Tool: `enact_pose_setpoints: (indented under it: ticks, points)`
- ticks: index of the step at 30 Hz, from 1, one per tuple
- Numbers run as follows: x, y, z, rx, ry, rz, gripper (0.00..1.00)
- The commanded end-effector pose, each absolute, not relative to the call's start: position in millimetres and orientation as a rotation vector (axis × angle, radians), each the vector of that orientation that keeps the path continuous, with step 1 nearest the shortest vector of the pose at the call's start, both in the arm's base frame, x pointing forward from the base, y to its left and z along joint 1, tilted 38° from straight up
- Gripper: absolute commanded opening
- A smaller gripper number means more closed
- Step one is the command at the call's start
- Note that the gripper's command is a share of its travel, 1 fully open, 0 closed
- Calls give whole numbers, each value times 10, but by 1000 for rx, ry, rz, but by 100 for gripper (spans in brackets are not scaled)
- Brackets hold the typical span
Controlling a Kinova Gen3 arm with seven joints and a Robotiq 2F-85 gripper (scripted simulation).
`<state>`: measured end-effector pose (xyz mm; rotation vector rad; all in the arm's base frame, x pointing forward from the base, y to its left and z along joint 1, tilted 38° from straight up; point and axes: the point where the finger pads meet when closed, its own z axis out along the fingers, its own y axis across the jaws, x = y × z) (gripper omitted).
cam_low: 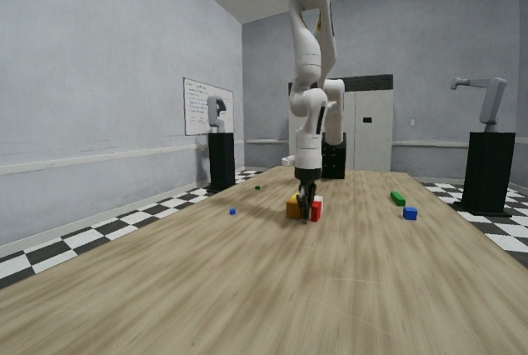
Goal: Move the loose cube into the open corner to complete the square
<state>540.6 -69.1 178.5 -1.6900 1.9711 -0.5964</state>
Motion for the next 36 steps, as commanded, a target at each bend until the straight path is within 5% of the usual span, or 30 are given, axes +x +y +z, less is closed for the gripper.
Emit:
enact_pose_setpoints:
  ticks: [1,36]
  points:
    - [5424,-672,1805,-1692,1965,-598,10]
    - [5107,-661,2216,-1692,1965,-598,10]
